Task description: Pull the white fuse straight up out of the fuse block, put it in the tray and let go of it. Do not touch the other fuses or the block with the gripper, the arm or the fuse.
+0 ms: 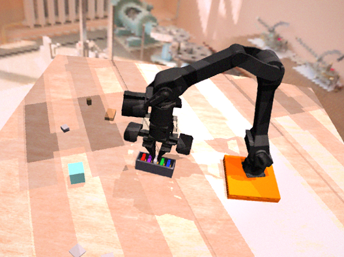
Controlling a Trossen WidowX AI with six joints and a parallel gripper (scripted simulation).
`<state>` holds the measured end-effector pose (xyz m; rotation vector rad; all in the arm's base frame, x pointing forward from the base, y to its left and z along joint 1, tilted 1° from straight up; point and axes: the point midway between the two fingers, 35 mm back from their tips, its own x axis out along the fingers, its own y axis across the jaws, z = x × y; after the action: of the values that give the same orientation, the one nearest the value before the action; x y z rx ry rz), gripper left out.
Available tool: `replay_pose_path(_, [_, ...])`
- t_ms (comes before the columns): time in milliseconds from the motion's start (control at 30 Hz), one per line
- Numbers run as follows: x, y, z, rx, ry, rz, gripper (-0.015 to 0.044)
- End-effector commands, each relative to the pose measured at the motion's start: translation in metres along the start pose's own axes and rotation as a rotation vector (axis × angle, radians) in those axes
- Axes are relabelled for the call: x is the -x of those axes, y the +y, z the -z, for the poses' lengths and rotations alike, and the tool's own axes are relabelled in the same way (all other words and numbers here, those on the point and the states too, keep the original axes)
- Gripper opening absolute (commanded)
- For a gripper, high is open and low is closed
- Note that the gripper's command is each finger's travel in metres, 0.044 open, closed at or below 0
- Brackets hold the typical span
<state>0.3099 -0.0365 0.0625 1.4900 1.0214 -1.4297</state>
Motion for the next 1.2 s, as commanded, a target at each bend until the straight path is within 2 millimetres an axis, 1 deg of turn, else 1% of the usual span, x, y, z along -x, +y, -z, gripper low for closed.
replay_pose_path(0, [0.003, 0.001, 0.000, 0.000, 0.000, -0.003, 0.0000])
replay_pose_path(1167, [0.021, 0.001, 0.000, -0.001, -0.002, -0.003, 0.0000])
